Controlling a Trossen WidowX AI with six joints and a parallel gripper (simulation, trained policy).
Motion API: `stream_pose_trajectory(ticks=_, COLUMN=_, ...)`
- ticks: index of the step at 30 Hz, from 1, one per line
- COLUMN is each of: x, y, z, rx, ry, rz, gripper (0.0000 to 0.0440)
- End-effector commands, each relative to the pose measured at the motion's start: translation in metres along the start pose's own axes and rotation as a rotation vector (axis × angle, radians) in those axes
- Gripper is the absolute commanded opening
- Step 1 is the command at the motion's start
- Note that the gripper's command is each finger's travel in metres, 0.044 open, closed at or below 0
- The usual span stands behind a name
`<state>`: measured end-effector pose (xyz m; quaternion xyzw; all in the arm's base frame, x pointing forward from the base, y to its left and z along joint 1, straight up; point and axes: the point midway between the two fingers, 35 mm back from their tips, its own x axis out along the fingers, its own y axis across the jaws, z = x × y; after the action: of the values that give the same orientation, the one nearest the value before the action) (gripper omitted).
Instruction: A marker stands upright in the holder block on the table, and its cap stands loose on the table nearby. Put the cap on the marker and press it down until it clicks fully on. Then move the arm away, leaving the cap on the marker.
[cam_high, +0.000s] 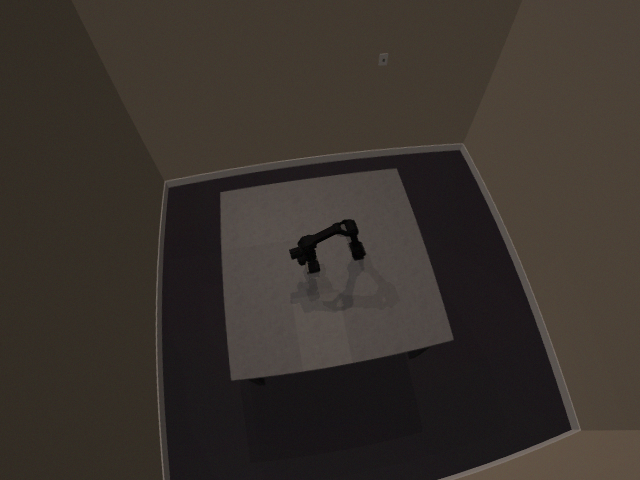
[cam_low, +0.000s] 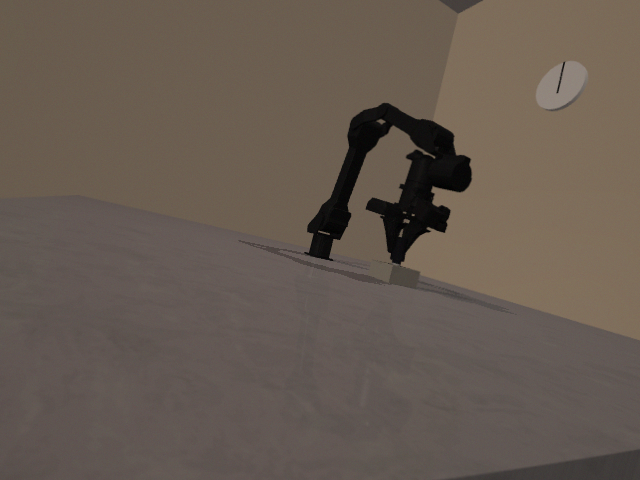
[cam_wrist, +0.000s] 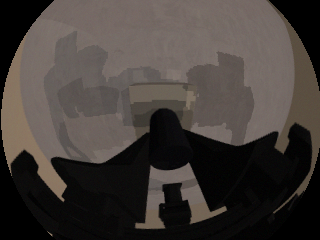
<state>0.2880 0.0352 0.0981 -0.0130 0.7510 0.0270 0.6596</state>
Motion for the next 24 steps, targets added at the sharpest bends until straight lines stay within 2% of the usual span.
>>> stream_pose_trajectory(ticks=1, x=0.013, y=0.000, z=-0.013, rx=-0.008, ry=0.066, rz=0.003, gripper=0.0149)
stream_pose_trajectory(ticks=5, x=0.013, y=0.000, z=-0.013, rx=-0.009, ry=0.068, rz=0.003, gripper=0.0170)
stream_pose_trajectory(ticks=7, x=0.012, y=0.000, z=-0.018, rx=-0.016, ry=0.074, rz=0.008, gripper=0.0199)
stream_pose_trajectory(ticks=15, x=0.007, y=0.002, z=-0.025, rx=-0.040, ry=0.057, rz=0.017, gripper=0.0401)
stream_pose_trajectory(ticks=17, x=0.006, y=0.003, z=-0.026, rx=-0.047, ry=0.045, rz=0.018, gripper=0.0440)
stream_pose_trajectory(ticks=24, x=-0.008, y=0.005, z=-0.022, rx=-0.060, ry=-0.027, rz=0.023, gripper=0.0440)
